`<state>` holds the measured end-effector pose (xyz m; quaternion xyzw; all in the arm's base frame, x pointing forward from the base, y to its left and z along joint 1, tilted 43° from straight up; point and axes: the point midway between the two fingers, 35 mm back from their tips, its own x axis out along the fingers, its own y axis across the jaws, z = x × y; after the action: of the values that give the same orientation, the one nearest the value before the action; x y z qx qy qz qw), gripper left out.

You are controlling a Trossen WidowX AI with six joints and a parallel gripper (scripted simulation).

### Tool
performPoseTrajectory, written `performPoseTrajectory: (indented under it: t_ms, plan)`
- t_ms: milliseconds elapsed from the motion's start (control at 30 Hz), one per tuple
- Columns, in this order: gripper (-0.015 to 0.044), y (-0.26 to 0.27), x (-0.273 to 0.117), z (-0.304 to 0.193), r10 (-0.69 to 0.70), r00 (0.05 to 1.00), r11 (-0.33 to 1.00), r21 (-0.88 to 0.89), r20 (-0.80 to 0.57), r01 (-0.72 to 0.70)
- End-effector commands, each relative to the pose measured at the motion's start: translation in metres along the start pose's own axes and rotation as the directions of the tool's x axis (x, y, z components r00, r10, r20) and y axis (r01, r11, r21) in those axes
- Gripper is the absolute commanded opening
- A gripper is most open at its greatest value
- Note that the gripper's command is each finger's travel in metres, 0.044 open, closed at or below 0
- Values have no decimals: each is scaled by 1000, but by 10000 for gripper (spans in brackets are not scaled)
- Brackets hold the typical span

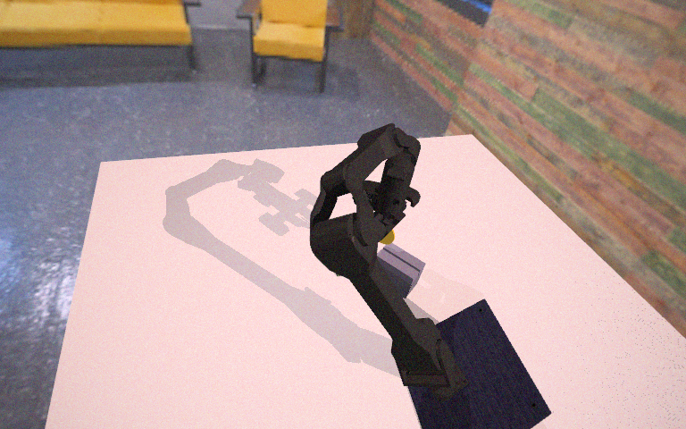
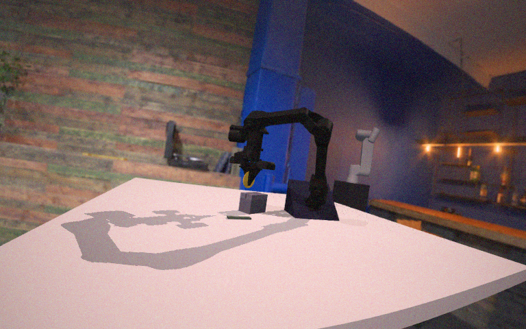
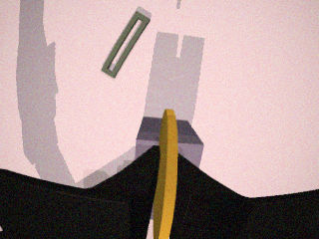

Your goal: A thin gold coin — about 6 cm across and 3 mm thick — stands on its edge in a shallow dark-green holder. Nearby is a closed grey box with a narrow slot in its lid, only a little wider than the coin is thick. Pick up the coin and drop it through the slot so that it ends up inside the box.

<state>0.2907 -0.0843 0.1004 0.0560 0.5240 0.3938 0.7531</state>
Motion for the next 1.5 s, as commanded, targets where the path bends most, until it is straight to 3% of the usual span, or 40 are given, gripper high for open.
performPoseTrajectory:
  t_ms: [0, 633, 1467]
  plan:
    - [0, -3, 1, -12, 2, 1000, 1000, 0, -3, -2]
    - [0, -12, 4, -58, 12, 1000, 1000, -1, 1, -12]
    - [0, -13, 5, -60, 8, 1000, 1000, -5, 2, -8]
